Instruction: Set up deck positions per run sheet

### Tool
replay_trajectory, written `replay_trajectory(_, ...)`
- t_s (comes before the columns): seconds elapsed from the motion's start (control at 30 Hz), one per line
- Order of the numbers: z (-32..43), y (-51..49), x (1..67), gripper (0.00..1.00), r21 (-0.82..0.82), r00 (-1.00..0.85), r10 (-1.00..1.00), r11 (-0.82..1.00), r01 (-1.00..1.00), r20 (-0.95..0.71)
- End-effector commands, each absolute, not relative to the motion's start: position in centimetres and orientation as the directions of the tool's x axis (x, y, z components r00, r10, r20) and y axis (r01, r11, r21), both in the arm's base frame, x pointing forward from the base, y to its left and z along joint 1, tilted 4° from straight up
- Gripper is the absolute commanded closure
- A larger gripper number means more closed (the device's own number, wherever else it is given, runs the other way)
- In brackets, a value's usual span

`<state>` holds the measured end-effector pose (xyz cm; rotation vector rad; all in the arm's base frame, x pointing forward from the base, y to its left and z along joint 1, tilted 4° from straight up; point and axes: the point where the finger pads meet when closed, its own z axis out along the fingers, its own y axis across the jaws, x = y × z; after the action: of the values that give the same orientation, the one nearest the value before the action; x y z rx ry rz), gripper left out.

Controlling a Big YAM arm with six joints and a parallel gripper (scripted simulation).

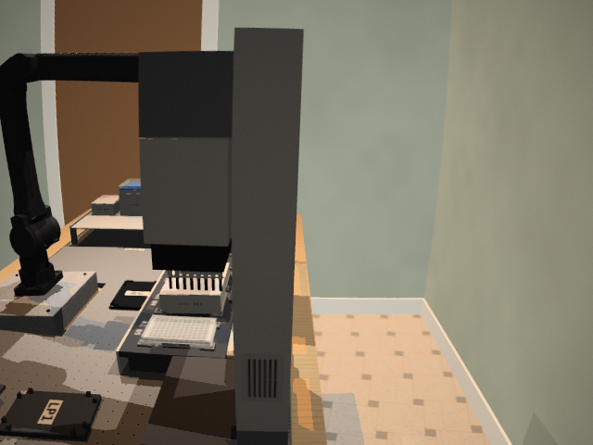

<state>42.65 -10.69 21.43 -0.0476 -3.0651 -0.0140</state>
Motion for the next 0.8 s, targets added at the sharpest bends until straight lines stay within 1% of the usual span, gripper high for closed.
replay_trajectory(0.0,21.4,-10.5,43.2,0.0,0.005,-0.998,0.039,0.999,0.039,0.055)
replay_trajectory(0.77,17.6,-10.6,43.0,0.0,0.006,-0.997,0.038,0.999,0.039,0.062)
